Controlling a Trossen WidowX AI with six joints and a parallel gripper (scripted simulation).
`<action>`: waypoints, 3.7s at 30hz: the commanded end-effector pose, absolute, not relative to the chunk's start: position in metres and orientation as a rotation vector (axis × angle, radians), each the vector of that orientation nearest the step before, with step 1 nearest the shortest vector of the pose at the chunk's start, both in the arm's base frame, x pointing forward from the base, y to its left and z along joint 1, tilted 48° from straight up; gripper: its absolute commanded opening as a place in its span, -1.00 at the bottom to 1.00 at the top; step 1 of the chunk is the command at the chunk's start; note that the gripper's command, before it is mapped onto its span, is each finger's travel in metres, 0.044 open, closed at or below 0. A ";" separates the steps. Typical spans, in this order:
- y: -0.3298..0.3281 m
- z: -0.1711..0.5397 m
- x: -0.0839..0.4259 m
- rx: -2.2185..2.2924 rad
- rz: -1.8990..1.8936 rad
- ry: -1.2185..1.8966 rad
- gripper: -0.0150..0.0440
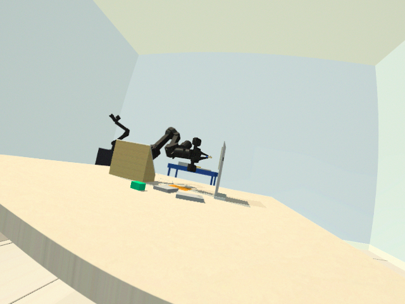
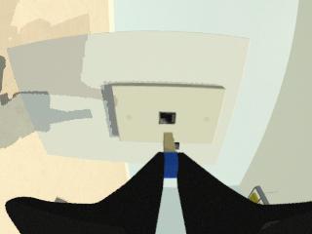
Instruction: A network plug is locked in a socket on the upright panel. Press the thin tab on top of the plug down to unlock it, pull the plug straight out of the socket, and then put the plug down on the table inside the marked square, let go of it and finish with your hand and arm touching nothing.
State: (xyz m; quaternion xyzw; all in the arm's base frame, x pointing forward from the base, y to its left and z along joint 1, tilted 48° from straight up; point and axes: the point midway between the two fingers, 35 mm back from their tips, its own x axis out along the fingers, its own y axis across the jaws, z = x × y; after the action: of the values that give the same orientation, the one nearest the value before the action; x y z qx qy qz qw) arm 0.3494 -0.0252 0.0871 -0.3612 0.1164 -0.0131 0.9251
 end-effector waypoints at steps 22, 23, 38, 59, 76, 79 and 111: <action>-0.047 0.101 0.340 -0.742 -0.022 0.244 -0.49; -0.049 0.102 0.340 -0.743 -0.022 0.245 -0.49; -0.076 0.119 0.328 -0.745 -0.016 0.250 -0.49; -0.027 0.045 0.296 -0.891 0.558 0.398 -0.49; 0.017 0.030 0.251 -0.824 0.957 0.280 -0.49; 0.024 0.033 0.243 -0.798 1.008 0.240 -0.49; 0.045 0.019 0.236 -0.769 1.062 0.198 -0.49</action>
State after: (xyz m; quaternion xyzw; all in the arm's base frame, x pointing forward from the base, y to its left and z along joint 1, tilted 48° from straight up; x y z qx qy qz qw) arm 0.2388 0.0427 0.0232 -0.3603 0.0870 0.4911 0.7883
